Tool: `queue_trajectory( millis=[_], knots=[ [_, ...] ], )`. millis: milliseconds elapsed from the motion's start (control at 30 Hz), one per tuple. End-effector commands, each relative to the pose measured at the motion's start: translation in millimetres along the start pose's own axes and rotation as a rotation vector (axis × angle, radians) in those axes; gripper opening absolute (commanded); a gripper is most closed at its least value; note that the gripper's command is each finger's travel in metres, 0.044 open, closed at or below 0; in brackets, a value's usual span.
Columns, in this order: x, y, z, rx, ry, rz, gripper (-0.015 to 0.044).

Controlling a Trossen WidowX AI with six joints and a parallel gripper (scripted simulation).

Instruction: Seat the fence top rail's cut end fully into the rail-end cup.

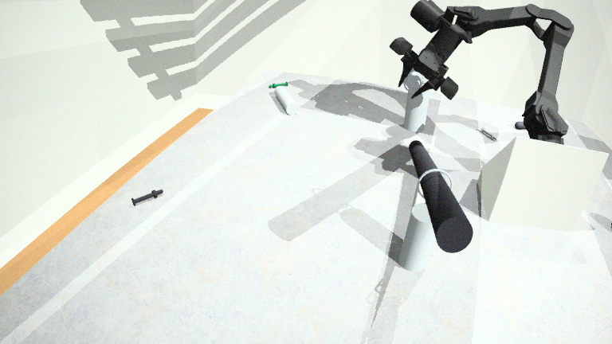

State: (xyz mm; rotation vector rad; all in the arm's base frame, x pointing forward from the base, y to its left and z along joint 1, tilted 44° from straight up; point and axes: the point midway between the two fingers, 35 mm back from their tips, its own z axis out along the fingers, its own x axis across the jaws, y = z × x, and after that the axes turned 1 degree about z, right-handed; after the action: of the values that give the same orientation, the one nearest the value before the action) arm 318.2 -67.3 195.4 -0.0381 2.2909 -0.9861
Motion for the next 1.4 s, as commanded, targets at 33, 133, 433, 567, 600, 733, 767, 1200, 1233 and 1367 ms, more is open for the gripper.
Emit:
queue_trajectory(
  millis=[33, 133, 433, 567, 600, 733, 767, 1200, 1233, 1367],
  knots=[
    [0, 0, 0, -0.001, -0.001, 0.000, 0.0105],
    [1, 0, -1, -0.013, -0.001, -0.020, 0.0026],
    [8, 0, -4, -0.052, 0.000, -0.089, 0.0000],
    [10, -1, -6, -0.067, 0.000, -0.114, 0.0000],
    [11, -1, -6, -0.072, 0.000, -0.123, 0.0000],
    [13, -1, -7, -0.086, 0.000, -0.149, 0.0000],
    [14, -2, -8, -0.092, 0.000, -0.158, 0.0000],
    [22, -4, -12, -0.141, 0.001, -0.245, 0.0000],
    [22, -4, -13, -0.145, 0.002, -0.251, 0.0000],
    [23, -4, -13, -0.149, 0.002, -0.258, 0.0000]
  ],
)
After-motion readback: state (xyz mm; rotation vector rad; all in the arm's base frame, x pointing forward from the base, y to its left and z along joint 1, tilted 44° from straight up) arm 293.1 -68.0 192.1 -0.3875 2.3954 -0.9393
